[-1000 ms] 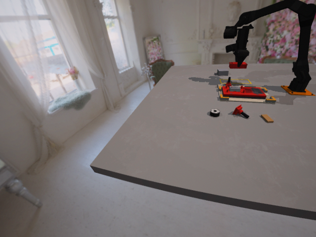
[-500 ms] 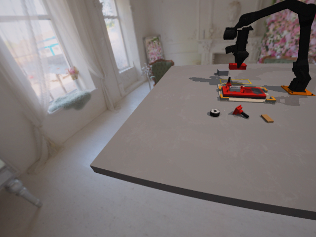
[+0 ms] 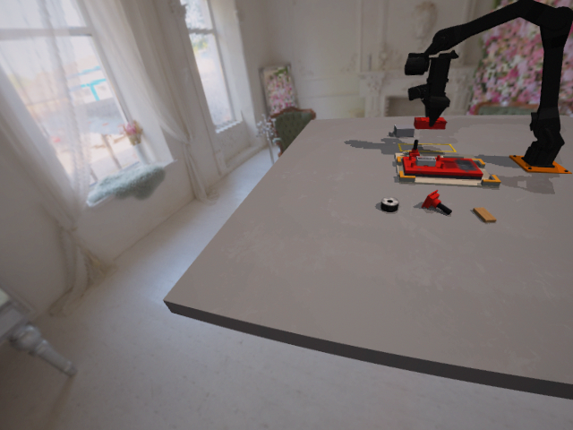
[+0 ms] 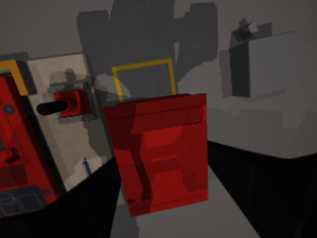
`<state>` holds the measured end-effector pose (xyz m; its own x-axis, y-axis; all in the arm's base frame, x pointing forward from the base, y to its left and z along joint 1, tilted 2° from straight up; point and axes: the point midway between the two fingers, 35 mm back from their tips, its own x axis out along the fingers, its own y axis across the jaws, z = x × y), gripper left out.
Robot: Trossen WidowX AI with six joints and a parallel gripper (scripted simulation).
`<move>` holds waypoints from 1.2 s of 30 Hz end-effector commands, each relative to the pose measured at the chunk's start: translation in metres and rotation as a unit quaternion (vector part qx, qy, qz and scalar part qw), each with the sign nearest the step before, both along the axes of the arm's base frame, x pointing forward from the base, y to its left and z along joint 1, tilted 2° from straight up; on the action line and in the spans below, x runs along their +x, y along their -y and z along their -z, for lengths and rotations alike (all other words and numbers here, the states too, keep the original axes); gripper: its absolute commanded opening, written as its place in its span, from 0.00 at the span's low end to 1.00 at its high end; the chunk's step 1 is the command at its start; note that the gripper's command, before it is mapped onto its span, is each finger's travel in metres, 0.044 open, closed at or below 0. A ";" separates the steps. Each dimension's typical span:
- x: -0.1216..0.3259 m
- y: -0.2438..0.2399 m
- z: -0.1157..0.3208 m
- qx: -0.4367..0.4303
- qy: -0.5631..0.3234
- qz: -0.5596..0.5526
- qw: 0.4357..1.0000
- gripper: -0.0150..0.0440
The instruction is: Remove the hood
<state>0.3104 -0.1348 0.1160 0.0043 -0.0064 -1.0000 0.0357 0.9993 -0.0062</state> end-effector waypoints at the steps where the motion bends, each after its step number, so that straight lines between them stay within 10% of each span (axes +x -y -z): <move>1: -0.001 0.000 0.004 -0.001 -0.003 -0.003 1.000 0.25; 36: -0.001 0.001 0.027 -0.001 -0.003 -0.003 1.000 0.25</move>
